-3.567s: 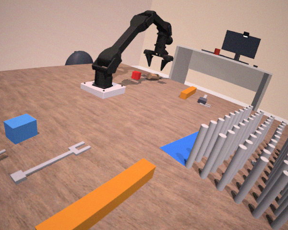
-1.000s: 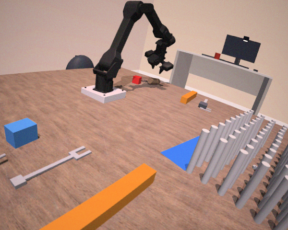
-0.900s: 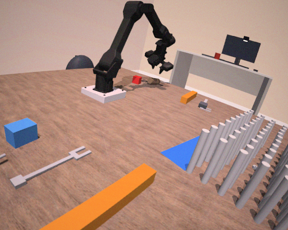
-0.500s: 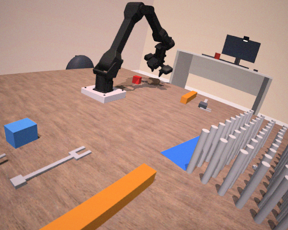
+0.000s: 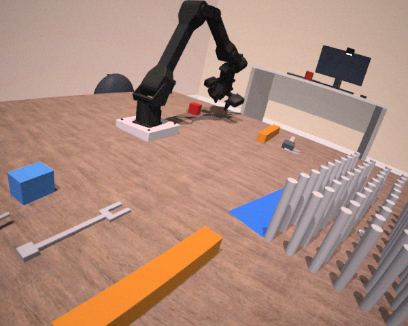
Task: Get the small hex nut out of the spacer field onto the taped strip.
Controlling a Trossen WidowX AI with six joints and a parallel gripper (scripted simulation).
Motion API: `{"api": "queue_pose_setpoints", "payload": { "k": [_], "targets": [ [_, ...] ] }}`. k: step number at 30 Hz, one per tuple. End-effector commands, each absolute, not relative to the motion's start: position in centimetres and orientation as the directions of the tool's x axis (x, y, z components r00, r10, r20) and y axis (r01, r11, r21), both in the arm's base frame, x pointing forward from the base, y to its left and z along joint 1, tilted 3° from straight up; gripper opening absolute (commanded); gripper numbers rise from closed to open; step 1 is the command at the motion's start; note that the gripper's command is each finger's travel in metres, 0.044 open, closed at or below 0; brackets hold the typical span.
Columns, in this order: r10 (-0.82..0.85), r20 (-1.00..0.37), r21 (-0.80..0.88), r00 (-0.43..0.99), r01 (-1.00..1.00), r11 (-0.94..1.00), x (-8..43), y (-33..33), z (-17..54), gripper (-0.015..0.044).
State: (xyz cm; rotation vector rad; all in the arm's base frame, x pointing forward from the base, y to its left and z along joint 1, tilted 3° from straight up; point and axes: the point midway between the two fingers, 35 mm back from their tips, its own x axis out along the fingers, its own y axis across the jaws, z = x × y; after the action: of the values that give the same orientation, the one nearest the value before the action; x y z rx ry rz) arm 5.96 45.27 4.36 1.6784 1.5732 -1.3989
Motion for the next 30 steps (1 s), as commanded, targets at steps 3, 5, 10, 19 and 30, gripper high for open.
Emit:
{"api": "queue_pose_setpoints", "payload": {
  "k": [3,5,10,19,30],
  "targets": [
    [0.463,-0.871,-0.306,-0.164,0.918,-0.251,5.9,45.2,3.2,0.028],
    [0.463,-0.871,-0.306,-0.164,0.919,-0.251,5.9,45.1,2.9,0.028],
    [0.463,-0.871,-0.306,-0.164,0.919,-0.251,5.8,45.1,2.1,0.028],
    [0.463,-0.871,-0.306,-0.163,0.919,-0.251,5.8,45.1,1.9,0.0181],
    [0.536,-0.837,-0.292,-0.114,0.92,-0.26,7.6,46.2,5.3,0.0]
  ]
}}
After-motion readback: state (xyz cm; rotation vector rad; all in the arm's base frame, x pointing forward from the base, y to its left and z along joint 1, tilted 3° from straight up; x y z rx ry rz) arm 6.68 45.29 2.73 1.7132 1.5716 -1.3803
